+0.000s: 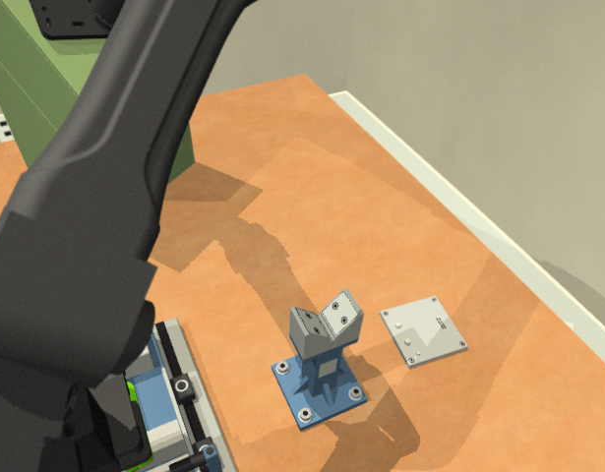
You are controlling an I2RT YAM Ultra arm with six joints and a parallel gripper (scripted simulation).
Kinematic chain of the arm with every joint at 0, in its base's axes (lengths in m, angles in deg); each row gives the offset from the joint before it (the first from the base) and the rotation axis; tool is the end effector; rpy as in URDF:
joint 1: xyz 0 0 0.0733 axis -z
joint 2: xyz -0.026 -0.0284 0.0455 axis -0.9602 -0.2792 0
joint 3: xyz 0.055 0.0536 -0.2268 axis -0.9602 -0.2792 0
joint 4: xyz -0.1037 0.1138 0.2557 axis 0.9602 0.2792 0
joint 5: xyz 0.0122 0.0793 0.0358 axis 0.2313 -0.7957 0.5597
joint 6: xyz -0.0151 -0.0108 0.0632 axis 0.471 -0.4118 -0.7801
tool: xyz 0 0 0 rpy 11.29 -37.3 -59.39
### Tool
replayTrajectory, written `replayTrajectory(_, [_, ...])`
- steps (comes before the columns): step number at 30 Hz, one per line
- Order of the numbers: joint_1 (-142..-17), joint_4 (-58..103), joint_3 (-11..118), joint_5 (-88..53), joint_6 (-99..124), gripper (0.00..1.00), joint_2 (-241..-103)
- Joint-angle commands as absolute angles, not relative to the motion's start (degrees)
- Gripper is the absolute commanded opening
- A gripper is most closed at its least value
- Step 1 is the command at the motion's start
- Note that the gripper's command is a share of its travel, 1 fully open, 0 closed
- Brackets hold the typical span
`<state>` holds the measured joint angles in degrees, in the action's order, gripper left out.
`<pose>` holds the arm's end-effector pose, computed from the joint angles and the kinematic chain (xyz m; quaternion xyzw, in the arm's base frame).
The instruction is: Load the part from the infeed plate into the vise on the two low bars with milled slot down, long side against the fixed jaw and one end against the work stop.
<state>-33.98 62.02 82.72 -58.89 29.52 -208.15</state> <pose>0.4031 -0.2920 0.1671 0.1026 0.9144 0.1827 0.3464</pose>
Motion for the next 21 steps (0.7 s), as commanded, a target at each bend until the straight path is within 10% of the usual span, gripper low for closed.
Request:
replayTrajectory(1, [-32.87, 61.11, 83.95, -58.74, 29.12, 0.0, -206.83])
replayTrajectory(21, [-33.47, 60.63, 81.79, -58.5, 29.02, 0.0, -206.39])
